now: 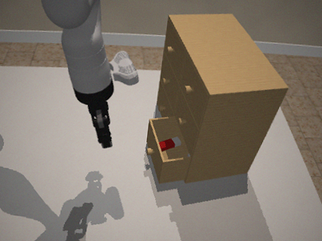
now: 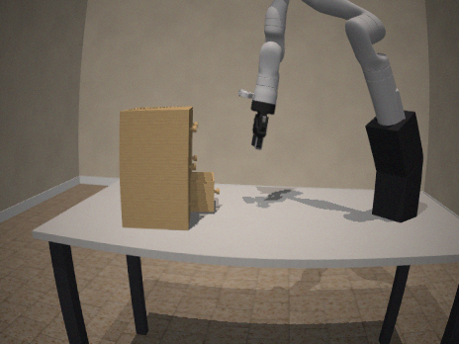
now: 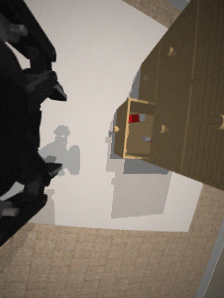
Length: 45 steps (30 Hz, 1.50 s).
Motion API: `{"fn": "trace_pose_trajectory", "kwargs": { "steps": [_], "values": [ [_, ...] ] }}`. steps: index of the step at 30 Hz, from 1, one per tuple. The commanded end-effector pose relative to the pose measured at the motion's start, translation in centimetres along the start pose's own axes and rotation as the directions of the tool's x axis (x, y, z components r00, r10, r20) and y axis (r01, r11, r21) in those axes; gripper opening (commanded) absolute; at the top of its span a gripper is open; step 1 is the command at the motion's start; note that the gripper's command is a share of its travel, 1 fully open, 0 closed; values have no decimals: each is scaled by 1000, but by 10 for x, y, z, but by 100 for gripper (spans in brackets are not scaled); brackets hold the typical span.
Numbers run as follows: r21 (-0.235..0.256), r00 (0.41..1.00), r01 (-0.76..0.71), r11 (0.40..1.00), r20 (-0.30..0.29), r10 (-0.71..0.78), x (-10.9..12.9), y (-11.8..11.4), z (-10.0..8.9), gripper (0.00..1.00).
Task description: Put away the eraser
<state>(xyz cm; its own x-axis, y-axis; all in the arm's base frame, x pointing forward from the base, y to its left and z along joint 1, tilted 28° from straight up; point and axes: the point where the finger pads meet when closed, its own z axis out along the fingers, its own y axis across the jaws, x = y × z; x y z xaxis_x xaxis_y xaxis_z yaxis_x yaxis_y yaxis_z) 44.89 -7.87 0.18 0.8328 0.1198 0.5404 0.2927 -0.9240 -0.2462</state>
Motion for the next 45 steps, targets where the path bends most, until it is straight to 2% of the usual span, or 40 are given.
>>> {"fn": "trace_pose_trajectory", "kwargs": {
  "steps": [1,45],
  "values": [
    [-7,1000,9,1000,7,-9,4,2,-2,100],
    [-8,995,9,1000,95,-9,5,2,-5,100]
  ]
}}
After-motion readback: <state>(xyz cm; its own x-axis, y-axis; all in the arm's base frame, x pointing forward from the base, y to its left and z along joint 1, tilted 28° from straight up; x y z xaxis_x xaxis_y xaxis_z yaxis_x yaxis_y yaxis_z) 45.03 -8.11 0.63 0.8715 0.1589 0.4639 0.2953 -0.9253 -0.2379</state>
